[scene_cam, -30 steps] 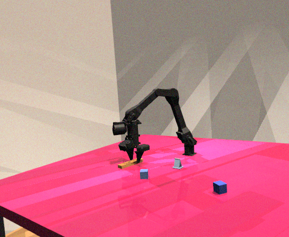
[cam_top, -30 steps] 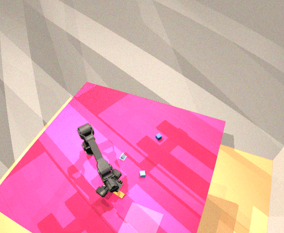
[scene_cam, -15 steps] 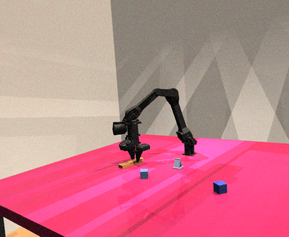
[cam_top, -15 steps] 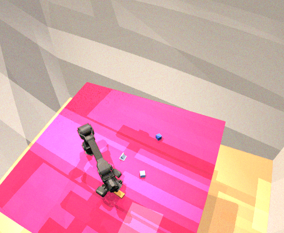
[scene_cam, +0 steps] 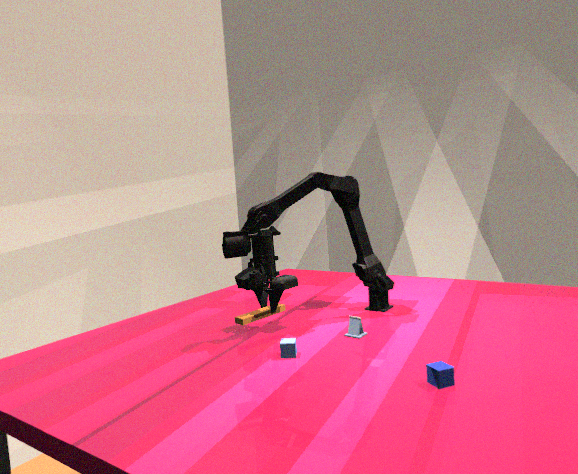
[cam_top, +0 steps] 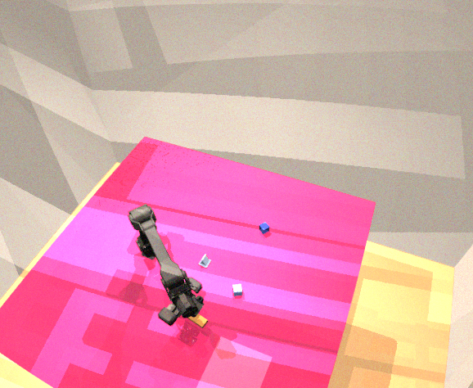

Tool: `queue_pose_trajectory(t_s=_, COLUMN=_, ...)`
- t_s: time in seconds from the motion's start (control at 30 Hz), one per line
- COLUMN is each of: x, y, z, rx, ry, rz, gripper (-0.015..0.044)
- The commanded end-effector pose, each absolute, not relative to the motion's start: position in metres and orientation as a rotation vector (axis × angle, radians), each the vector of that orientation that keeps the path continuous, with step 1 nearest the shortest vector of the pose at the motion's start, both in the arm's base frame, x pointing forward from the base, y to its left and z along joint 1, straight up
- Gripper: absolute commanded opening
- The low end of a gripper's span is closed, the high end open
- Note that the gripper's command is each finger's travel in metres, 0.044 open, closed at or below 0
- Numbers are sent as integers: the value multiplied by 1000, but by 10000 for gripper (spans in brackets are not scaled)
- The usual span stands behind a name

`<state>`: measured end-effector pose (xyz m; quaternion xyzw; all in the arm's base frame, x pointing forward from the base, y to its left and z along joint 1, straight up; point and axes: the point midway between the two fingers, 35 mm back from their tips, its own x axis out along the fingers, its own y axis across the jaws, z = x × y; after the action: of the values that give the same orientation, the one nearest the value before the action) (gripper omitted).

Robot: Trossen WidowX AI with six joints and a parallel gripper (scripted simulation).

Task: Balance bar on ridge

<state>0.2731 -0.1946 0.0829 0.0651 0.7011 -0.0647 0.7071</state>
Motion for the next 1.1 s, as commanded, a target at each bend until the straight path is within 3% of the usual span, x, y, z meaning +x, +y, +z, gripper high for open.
queue_pose_trajectory(t_s=0.0, x=275, y=-196, z=101, rx=138, ry=1542, rz=-155, gripper=0)
queue_pose_trajectory(t_s=0.7, x=270, y=-192, z=144, rx=138, ry=1543, rz=-159, gripper=0)
queue_pose_trajectory(t_s=1.07, x=278, y=-152, z=146, rx=128, ry=1544, rz=-143, gripper=0)
